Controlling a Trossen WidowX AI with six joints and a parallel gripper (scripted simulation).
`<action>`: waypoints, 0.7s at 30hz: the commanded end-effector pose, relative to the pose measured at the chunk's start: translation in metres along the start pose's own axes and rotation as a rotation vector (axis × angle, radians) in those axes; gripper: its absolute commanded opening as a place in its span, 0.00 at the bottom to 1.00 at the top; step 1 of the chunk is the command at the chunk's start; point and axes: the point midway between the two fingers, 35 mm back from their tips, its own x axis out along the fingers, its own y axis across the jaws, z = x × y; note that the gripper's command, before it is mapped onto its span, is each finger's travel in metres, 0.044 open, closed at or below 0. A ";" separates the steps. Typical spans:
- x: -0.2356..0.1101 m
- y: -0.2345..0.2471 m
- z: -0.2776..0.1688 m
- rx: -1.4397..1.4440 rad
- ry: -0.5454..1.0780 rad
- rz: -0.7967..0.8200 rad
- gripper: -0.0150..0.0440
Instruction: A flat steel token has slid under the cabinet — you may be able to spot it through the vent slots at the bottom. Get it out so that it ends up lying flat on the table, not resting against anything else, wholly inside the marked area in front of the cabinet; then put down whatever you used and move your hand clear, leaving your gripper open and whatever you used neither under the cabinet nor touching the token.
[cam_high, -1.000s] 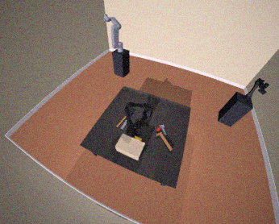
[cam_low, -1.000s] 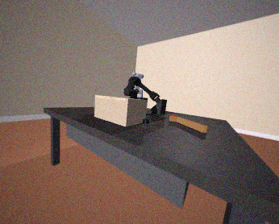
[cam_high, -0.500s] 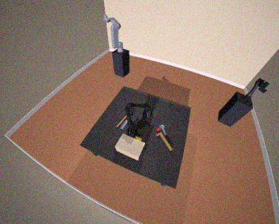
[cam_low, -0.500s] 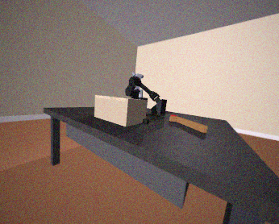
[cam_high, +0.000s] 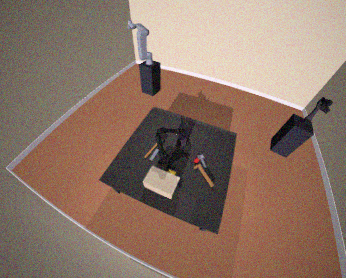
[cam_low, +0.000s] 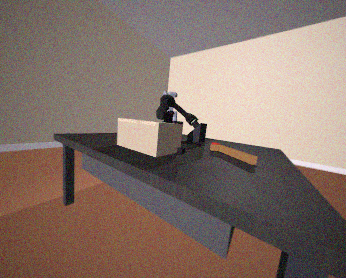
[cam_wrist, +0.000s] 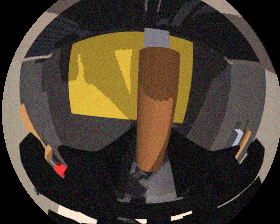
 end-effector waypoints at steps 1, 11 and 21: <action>0.001 0.003 -0.002 -0.008 0.002 0.006 0.25; 0.001 0.002 -0.011 -0.008 0.002 0.006 0.25; 0.001 0.002 -0.019 -0.008 0.003 0.006 0.25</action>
